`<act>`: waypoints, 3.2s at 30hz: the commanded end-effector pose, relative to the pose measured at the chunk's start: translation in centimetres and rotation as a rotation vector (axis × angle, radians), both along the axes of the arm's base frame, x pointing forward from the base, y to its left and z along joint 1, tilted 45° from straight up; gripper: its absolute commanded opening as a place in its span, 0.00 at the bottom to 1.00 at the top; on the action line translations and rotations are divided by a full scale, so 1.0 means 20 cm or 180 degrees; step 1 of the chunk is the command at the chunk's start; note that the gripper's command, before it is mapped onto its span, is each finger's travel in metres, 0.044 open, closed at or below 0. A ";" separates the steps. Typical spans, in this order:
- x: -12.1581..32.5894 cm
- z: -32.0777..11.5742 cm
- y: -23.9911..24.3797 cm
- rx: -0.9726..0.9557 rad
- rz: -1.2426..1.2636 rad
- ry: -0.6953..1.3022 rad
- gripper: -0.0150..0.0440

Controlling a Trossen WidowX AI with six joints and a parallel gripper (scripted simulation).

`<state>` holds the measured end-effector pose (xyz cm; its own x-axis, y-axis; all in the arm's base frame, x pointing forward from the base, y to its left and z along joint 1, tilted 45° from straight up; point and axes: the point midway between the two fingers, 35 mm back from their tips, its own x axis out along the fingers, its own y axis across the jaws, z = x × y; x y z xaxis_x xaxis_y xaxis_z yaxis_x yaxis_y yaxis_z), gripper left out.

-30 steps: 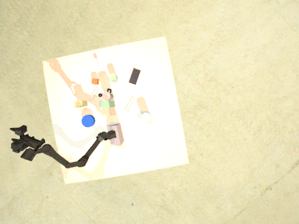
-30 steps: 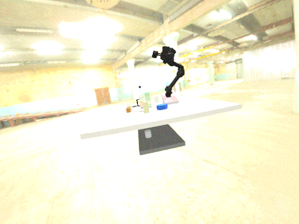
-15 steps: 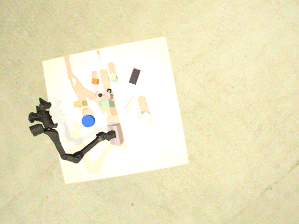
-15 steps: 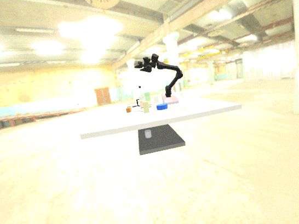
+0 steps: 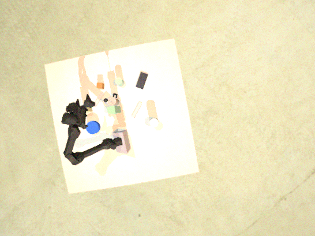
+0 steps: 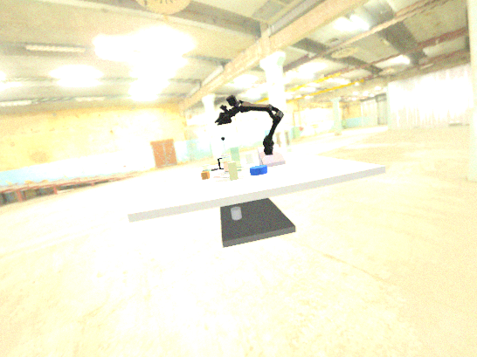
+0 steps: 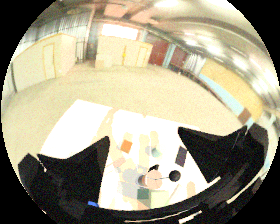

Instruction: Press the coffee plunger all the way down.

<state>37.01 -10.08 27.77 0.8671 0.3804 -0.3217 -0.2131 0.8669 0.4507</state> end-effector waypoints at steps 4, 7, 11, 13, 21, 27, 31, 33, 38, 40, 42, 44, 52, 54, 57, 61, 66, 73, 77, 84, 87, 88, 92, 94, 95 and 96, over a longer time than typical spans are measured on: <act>-0.24 -0.41 -0.28 0.0713 -0.0179 0.0519 1.00; -0.31 -0.48 -0.33 0.0912 -0.0261 0.0591 1.00; -0.31 -0.53 -0.27 0.0909 -0.0260 0.0595 1.00; -0.31 -0.58 -0.23 0.0908 -0.0260 0.0596 1.00; -0.33 -0.69 -0.12 0.0912 -0.0269 0.0594 1.00; -0.30 -0.71 -0.11 0.0908 -0.0268 0.0599 1.00; -0.27 -0.72 -0.09 0.0906 -0.0267 0.0602 1.00; -0.26 -0.73 -0.09 0.0905 -0.0267 0.0602 1.00; -0.23 -0.74 -0.07 0.0905 -0.0267 0.0600 1.00; -0.21 -0.75 -0.06 0.0906 -0.0267 0.0598 1.00; -0.20 -0.75 -0.06 0.0907 -0.0268 0.0596 1.00; -0.19 -0.76 -0.05 0.0909 -0.0268 0.0593 1.00; -0.16 -0.77 -0.03 0.0913 -0.0269 0.0587 0.87; -0.16 -0.77 -0.03 0.0913 -0.0269 0.0587 0.78; -0.16 -0.77 -0.03 0.0913 -0.0269 0.0587 0.64; -0.16 -0.77 -0.03 0.0913 -0.0269 0.0587 0.50; -0.16 -0.77 -0.03 0.0913 -0.0269 0.0587 0.47; -0.16 -0.77 -0.03 0.0912 -0.0268 0.0588 0.47; -0.16 -0.80 -0.01 0.0909 -0.0268 0.0592 0.47; -0.15 -0.84 0.02 0.0904 -0.0266 0.0599 0.47; -0.15 -0.86 0.04 0.0902 -0.0266 0.0601 0.47; -0.15 -0.87 0.04 0.0901 -0.0266 0.0602 0.47; -0.14 -0.90 0.06 0.0899 -0.0266 0.0605 0.47; -0.14 -0.91 0.07 0.0898 -0.0266 0.0606 0.47; -0.14 -0.91 0.08 0.0898 -0.0266 0.0606 0.47; -0.14 -0.92 0.08 0.0898 -0.0266 0.0607 0.47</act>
<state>34.62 -9.92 11.30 0.8582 0.3809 -0.3440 -0.0530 0.7324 0.6788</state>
